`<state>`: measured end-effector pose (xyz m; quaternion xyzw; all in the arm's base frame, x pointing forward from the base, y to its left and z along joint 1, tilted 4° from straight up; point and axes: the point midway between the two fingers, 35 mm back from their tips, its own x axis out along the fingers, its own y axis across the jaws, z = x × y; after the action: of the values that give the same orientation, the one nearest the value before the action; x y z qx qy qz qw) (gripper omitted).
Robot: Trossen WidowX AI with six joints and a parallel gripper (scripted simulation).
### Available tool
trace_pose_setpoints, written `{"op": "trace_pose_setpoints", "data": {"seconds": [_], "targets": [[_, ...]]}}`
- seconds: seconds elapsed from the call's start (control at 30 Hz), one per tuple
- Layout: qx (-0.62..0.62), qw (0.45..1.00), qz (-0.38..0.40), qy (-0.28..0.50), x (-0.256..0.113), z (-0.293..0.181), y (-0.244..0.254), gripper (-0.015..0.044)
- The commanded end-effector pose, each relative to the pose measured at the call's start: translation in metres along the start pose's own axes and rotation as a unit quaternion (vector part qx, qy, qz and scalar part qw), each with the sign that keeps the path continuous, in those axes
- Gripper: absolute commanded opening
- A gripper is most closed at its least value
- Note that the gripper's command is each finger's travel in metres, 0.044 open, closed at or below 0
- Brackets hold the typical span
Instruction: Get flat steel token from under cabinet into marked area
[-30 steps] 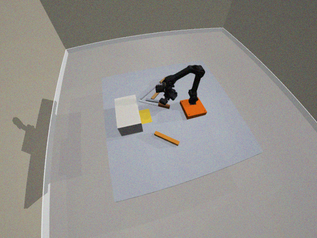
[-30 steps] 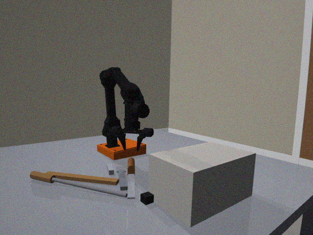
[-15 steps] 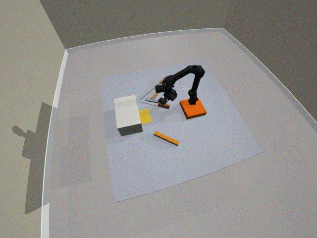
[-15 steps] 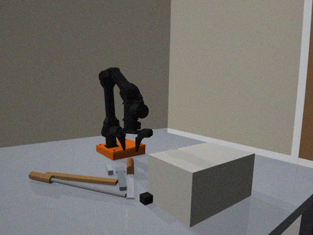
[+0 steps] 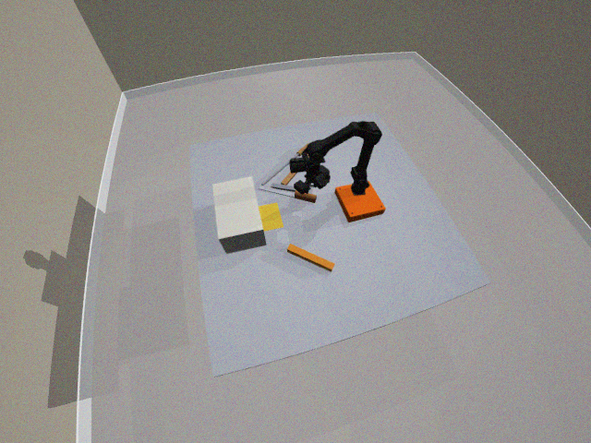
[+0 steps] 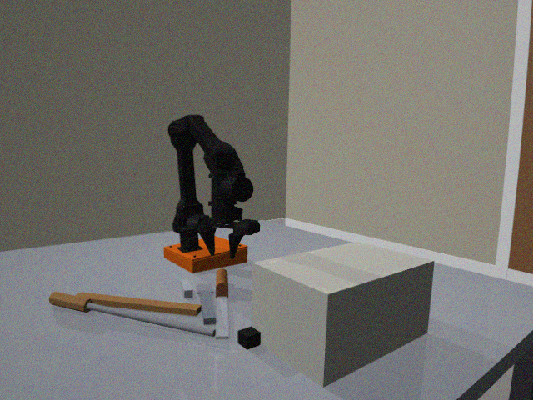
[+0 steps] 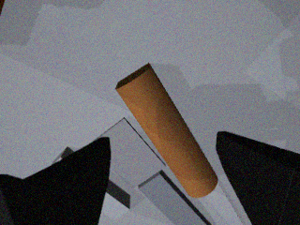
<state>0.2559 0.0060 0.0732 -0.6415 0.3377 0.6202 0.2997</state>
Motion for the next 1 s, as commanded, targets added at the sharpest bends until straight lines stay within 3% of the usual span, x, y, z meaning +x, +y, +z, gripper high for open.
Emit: {"op": "trace_pose_setpoints", "data": {"seconds": [0.0, 0.97], "targets": [[0.019, 1.000, 0.001, 0.002, -0.0006, -0.0004, 0.0002, 0.0270], [0.133, 0.991, 0.001, 0.002, -0.0006, -0.0001, 0.0000, 0.0270]]}}
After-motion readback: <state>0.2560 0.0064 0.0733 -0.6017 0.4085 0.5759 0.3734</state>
